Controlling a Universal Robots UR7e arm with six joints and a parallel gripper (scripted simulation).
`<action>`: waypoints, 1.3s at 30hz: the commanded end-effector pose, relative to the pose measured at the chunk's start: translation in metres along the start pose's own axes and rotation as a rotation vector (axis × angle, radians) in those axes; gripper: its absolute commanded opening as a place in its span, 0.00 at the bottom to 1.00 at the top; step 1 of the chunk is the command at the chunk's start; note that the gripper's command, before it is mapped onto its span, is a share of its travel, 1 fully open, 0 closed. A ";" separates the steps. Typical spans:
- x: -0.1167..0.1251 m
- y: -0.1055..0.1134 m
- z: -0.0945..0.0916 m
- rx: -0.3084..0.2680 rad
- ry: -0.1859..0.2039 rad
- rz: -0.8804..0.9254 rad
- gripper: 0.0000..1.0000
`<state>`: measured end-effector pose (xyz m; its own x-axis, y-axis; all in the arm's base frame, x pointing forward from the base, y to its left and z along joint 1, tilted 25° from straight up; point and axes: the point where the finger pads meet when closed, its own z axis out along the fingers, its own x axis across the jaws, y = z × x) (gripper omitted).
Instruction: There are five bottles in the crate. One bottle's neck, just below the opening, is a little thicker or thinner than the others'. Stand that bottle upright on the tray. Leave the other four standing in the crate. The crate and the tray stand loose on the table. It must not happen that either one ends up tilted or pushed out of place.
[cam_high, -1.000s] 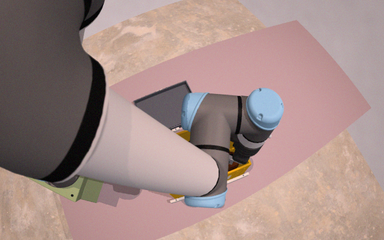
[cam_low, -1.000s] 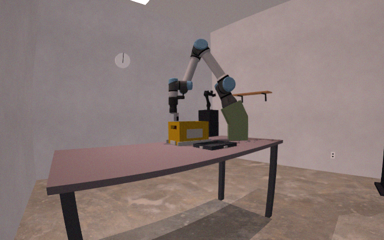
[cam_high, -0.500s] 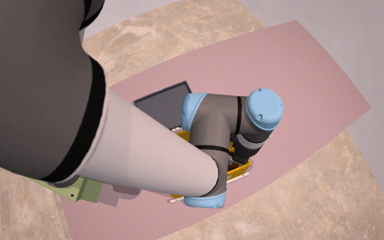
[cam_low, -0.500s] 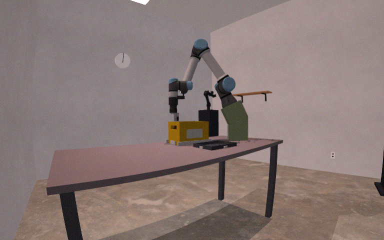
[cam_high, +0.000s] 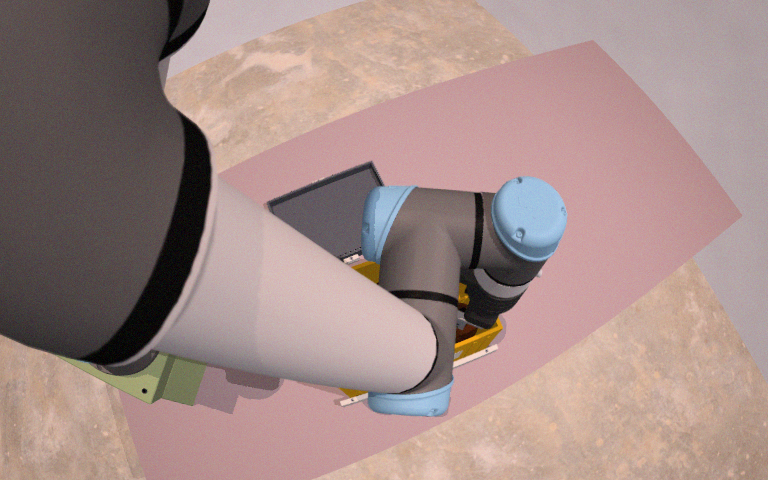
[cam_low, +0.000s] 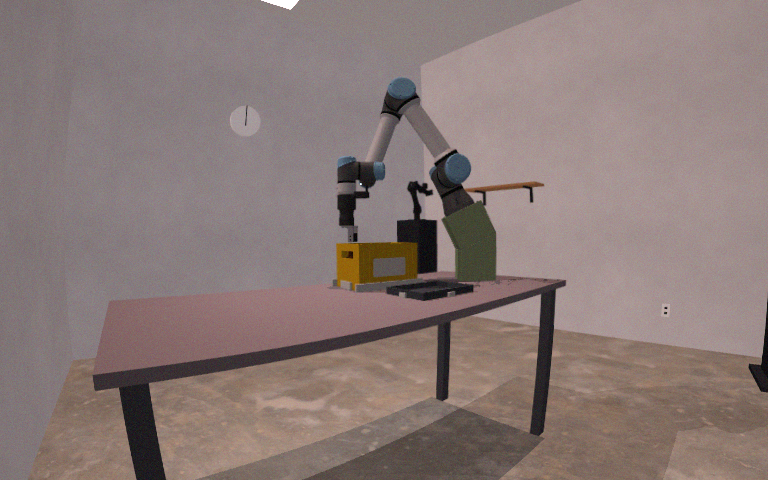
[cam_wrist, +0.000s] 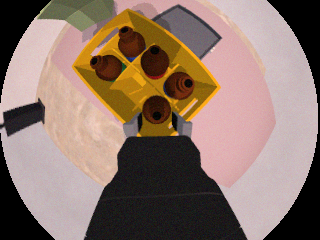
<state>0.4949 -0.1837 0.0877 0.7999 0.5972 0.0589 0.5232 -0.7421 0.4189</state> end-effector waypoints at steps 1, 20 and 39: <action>-0.001 0.000 0.000 -0.001 0.000 0.002 1.00; -0.001 0.000 0.000 -0.001 0.000 0.002 1.00; -0.002 0.000 0.010 0.001 -0.001 0.002 1.00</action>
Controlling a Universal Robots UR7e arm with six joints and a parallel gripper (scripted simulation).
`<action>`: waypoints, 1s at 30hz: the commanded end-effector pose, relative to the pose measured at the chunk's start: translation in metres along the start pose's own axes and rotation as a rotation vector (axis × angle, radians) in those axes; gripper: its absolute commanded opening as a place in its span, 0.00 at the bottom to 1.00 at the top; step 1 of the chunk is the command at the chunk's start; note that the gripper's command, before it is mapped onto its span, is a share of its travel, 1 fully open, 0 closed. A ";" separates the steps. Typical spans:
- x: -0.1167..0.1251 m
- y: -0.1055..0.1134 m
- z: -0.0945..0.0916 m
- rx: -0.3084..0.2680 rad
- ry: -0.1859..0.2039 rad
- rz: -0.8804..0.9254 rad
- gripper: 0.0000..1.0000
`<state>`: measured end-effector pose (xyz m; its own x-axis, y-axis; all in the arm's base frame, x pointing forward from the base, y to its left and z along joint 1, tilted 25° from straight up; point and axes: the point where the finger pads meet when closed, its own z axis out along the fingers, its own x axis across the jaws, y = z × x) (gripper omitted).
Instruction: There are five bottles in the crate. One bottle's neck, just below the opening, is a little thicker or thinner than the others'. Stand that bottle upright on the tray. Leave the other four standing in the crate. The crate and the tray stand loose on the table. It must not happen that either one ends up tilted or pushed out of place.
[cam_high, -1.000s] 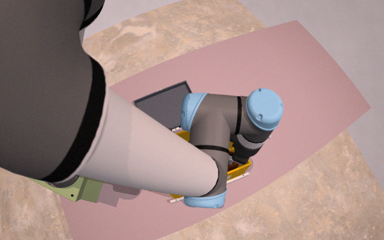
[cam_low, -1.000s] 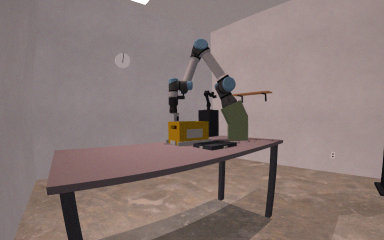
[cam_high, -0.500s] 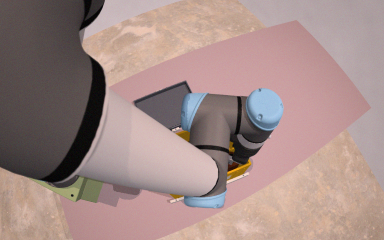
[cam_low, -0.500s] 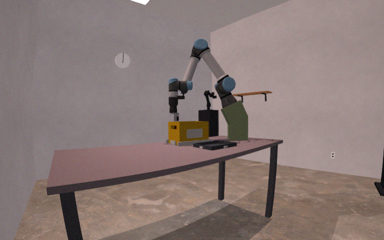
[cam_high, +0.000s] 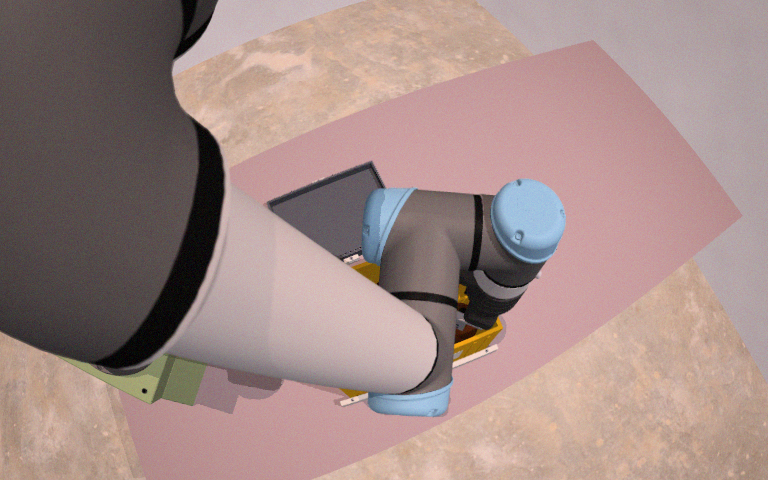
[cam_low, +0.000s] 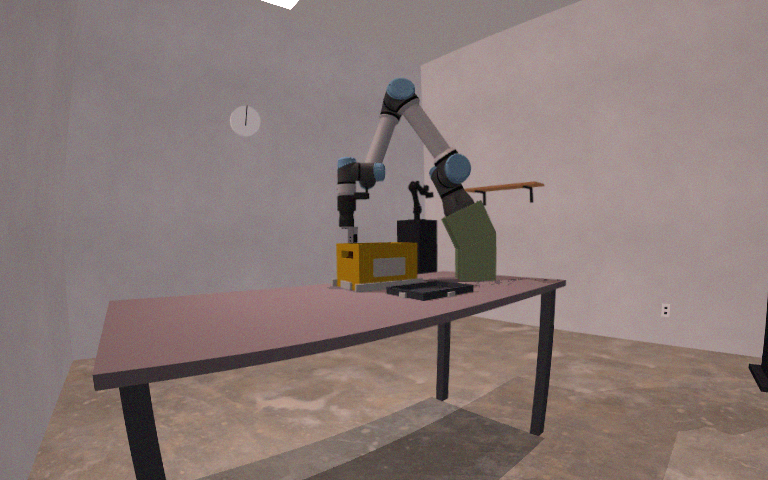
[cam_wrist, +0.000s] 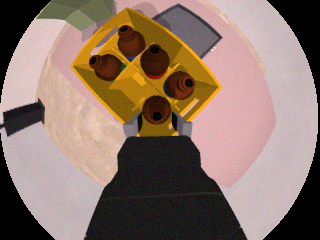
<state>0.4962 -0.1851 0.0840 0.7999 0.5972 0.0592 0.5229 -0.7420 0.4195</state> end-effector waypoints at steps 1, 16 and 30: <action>-0.001 0.000 0.007 0.001 -0.001 0.002 1.00; -0.001 0.001 0.022 -0.001 0.000 0.002 1.00; -0.001 0.002 0.032 -0.003 0.001 0.002 1.00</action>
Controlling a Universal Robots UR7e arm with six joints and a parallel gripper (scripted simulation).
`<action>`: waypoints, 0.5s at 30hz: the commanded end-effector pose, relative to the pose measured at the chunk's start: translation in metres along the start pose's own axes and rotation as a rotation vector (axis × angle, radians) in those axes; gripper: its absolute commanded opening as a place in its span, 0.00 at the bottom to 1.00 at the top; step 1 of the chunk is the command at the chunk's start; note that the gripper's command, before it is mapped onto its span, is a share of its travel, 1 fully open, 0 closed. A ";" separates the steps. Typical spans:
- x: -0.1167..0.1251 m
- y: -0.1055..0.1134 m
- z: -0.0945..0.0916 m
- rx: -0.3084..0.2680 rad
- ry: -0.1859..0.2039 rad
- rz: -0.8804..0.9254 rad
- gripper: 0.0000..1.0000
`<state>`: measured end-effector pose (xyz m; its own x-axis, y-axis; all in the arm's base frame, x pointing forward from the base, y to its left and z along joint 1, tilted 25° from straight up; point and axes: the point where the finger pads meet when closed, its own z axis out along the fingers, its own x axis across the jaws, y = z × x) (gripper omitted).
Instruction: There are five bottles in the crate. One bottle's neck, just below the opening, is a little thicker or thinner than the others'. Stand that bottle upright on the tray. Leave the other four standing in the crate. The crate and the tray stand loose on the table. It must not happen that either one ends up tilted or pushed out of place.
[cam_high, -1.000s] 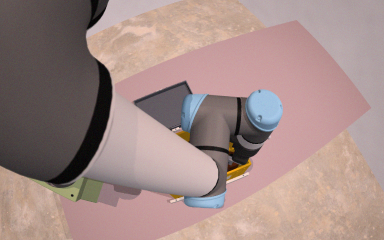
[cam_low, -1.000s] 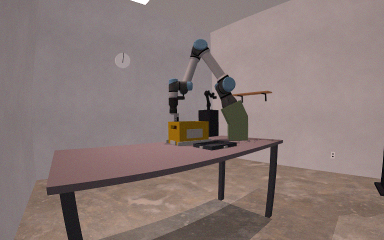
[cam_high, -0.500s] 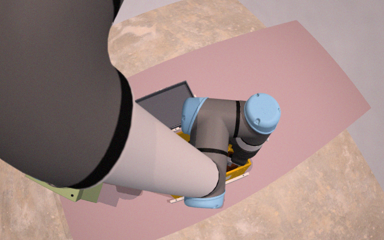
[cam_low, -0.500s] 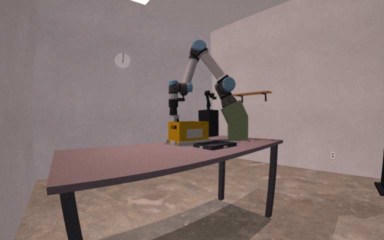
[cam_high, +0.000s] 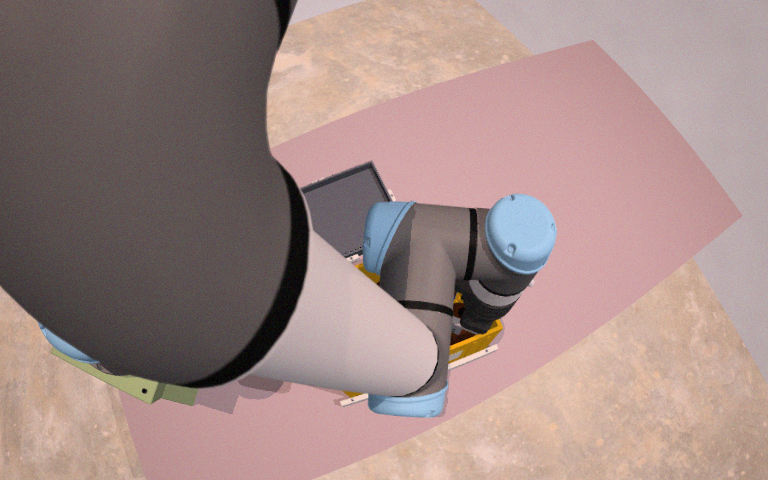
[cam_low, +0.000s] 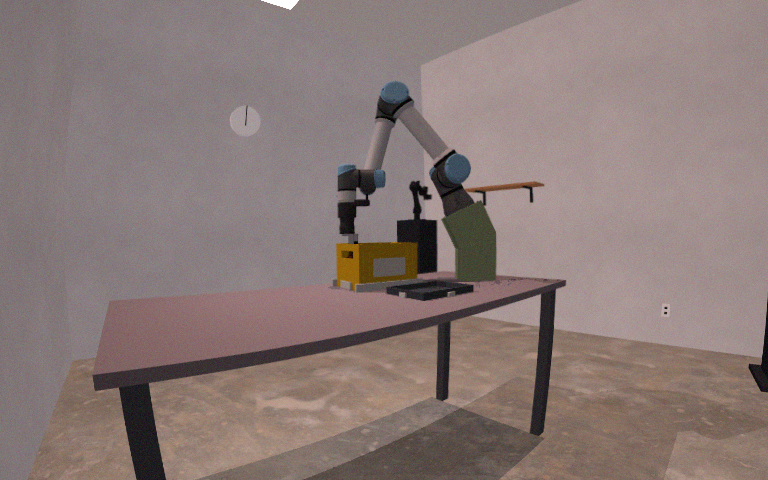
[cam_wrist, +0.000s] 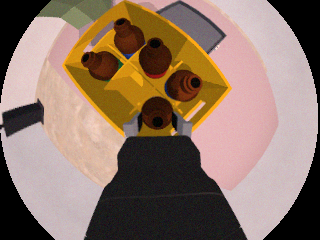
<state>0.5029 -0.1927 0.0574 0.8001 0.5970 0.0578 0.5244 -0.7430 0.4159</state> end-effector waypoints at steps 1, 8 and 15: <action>0.000 0.004 0.004 -0.006 0.002 0.003 1.00; 0.000 0.003 0.006 -0.005 0.002 0.002 1.00; 0.000 0.004 0.006 -0.006 0.002 0.002 1.00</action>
